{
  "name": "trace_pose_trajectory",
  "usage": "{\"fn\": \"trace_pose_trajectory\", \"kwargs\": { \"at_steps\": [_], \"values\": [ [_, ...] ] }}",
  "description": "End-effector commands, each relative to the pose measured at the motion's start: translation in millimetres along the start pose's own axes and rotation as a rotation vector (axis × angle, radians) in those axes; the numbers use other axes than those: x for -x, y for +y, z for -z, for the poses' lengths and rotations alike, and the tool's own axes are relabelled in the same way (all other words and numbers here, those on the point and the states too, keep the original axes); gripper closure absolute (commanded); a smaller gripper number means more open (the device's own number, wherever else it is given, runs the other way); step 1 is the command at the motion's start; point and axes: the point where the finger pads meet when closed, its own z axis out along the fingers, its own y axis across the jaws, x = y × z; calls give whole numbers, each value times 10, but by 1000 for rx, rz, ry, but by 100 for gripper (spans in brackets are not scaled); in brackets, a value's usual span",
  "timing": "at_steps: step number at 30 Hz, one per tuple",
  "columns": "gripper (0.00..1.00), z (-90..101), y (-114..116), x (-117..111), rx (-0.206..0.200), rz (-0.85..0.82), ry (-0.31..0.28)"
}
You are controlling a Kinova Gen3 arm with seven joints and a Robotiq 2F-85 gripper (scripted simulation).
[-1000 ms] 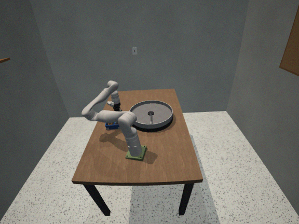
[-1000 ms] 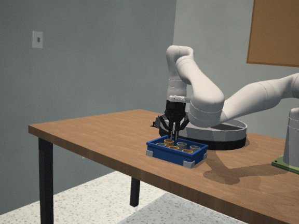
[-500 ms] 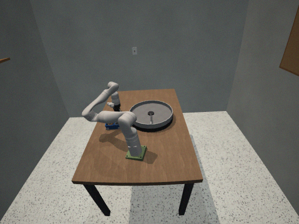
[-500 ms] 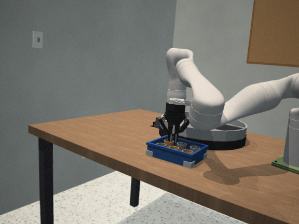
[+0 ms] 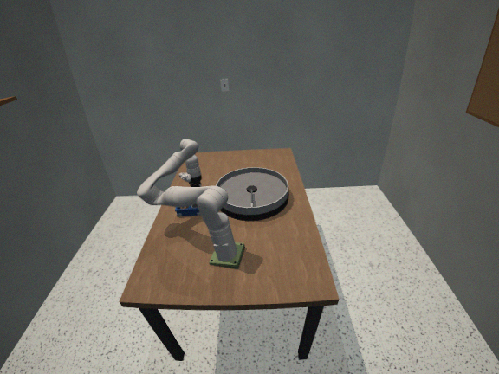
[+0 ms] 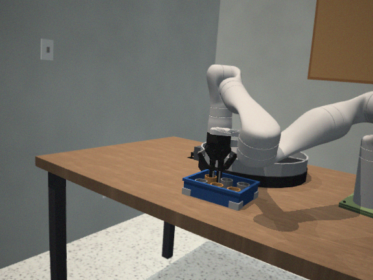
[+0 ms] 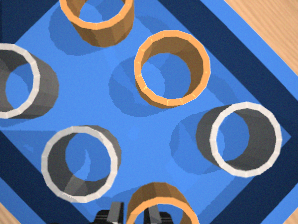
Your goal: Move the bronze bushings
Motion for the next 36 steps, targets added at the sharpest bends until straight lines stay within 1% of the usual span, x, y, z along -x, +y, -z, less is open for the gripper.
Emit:
{"fn": "trace_pose_trajectory", "kwargs": {
  "at_steps": [1,31,32,36],
  "values": [
    [88,-16,3,11,4,-11,-6],
    [88,-16,3,11,4,-11,-6],
    [100,-16,3,11,4,-11,-6],
    [100,-16,3,11,4,-11,-6]
  ]
}}
